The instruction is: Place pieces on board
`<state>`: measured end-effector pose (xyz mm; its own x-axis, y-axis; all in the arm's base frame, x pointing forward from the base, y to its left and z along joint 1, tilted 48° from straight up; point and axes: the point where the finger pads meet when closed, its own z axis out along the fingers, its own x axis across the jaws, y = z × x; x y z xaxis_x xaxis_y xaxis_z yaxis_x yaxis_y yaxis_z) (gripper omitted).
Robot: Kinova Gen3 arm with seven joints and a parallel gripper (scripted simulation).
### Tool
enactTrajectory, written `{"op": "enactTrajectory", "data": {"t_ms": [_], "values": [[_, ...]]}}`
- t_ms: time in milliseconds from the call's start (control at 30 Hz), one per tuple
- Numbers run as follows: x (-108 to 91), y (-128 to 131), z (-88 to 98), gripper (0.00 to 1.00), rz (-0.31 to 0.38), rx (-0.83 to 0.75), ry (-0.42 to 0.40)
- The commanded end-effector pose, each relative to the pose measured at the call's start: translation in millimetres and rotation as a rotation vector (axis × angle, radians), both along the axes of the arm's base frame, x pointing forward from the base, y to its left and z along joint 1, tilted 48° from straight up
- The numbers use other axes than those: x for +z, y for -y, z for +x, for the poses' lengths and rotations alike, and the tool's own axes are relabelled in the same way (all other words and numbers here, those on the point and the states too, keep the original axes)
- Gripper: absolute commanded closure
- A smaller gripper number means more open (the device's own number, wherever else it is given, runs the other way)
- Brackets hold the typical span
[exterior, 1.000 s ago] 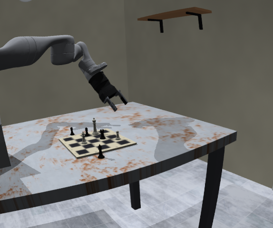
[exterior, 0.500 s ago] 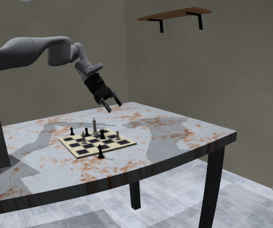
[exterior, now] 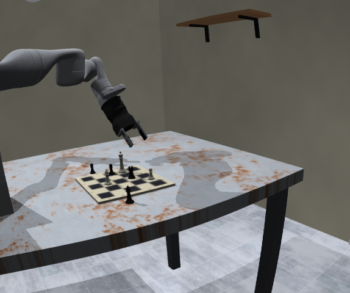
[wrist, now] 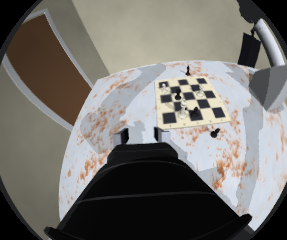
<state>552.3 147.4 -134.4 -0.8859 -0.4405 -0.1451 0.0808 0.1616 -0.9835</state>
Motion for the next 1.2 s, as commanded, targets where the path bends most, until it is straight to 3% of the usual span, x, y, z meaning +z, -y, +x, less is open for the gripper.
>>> {"op": "enactTrajectory", "data": {"t_ms": [0,33,67,300,333,600,633,867,900,1167], "values": [[0.0,-2,-0.8,0.0,-0.001,0.004,0.001],[0.0,-2,-0.8,0.0,-0.001,0.004,0.001],[-6.8,-1,-13.8,0.0,-0.007,-0.018,-0.012],[-6.8,-1,-13.8,0.0,-0.007,-0.018,-0.012],[-13.0,1,-26.1,0.0,-0.013,-0.038,-0.025],[-13.0,1,-26.1,0.0,-0.013,-0.038,-0.025],[-18.6,2,-37.7,0.0,-0.018,-0.057,-0.036],[-18.6,2,-37.7,0.0,-0.018,-0.057,-0.036],[-23.7,4,-48.6,0.0,-0.024,-0.074,-0.047],[-23.7,4,-48.6,0.0,-0.024,-0.074,-0.047]]}}
